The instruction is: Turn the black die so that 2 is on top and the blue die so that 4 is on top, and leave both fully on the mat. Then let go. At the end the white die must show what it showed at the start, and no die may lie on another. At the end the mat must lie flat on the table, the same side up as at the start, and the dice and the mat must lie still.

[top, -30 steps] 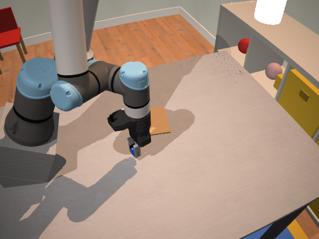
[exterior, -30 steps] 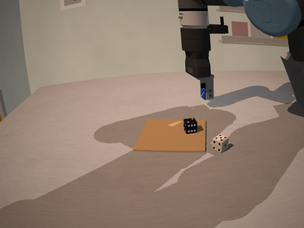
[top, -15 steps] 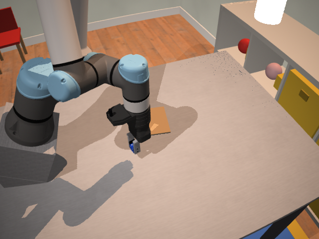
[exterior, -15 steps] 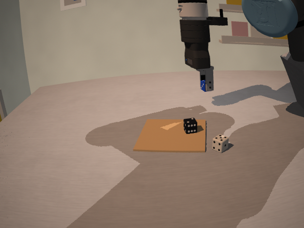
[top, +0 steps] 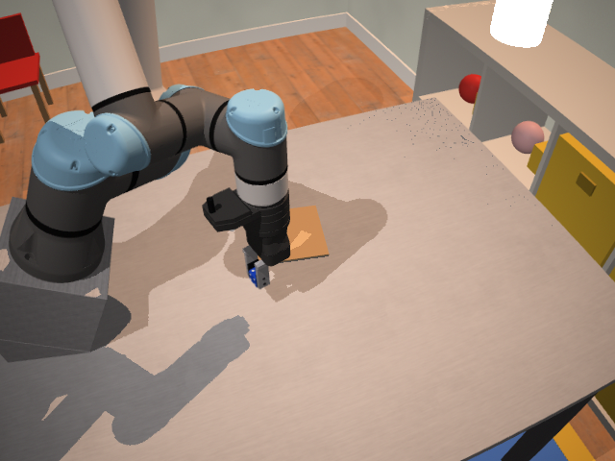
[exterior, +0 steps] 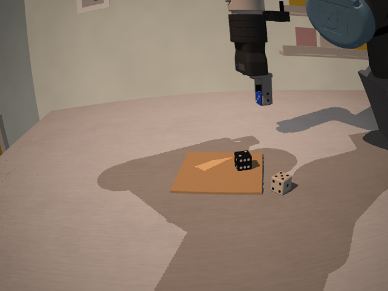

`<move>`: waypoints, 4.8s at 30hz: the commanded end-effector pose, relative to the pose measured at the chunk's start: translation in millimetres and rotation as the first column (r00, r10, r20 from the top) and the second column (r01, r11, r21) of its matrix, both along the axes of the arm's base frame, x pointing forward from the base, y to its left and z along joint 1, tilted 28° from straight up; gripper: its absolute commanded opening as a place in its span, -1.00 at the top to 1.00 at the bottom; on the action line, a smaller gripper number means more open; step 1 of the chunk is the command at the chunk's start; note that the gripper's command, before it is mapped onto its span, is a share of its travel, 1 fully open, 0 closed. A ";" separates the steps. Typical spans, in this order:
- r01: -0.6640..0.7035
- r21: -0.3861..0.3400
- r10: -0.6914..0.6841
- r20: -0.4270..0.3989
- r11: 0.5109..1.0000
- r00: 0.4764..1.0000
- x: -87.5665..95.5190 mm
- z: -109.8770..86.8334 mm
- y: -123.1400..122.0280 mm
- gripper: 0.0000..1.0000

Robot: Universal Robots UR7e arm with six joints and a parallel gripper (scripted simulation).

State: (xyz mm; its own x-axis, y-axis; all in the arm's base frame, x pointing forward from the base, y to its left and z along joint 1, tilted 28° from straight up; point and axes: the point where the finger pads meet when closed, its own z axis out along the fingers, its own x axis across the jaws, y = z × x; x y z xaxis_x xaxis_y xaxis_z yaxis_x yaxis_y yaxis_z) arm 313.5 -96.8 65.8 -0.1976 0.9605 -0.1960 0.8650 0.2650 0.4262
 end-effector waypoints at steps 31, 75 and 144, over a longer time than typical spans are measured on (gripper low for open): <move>0.000 -0.001 0.000 0.001 1.000 1.000 -13.3 25.9 2.4 0.02; -0.128 -0.067 0.127 -0.016 0.990 0.992 -13.6 25.8 -1.9 0.02; -0.841 -0.297 0.725 -0.671 -0.453 -0.154 7.3 31.1 -20.6 0.02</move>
